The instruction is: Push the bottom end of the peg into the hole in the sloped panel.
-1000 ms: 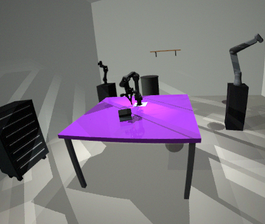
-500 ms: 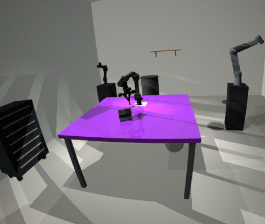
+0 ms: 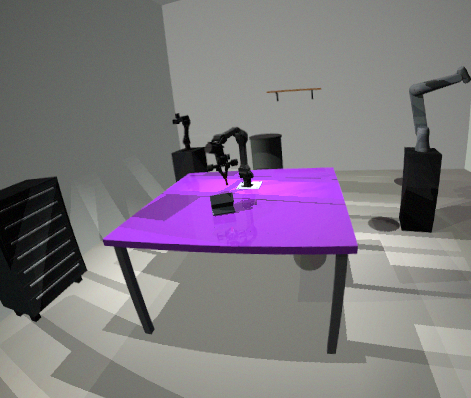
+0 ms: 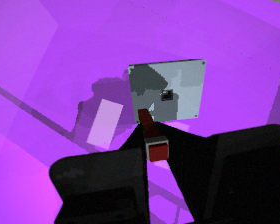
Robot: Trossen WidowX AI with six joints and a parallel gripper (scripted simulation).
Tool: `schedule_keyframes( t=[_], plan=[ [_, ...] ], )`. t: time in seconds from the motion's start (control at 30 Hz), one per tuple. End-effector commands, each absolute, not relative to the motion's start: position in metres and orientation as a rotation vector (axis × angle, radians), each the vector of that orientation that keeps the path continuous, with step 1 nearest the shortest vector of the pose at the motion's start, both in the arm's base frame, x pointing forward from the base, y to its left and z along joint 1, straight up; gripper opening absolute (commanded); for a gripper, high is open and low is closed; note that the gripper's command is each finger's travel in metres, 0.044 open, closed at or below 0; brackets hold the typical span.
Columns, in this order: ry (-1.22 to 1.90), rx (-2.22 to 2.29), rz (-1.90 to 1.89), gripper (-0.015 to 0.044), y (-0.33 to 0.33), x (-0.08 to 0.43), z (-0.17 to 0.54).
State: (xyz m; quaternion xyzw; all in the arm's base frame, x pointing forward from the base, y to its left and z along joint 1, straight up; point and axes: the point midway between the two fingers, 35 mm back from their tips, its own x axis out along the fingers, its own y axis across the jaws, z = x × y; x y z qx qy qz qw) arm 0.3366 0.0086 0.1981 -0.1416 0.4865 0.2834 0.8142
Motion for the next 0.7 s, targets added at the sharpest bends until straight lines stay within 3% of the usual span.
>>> schedule_keyframes(
  t=[0.0,0.67],
  plan=[
    [1.018,-0.304,0.602,0.0000,0.003,0.338,0.200],
    [0.948,-0.299,0.566,0.0000,-0.025,0.342,0.208]
  ],
)
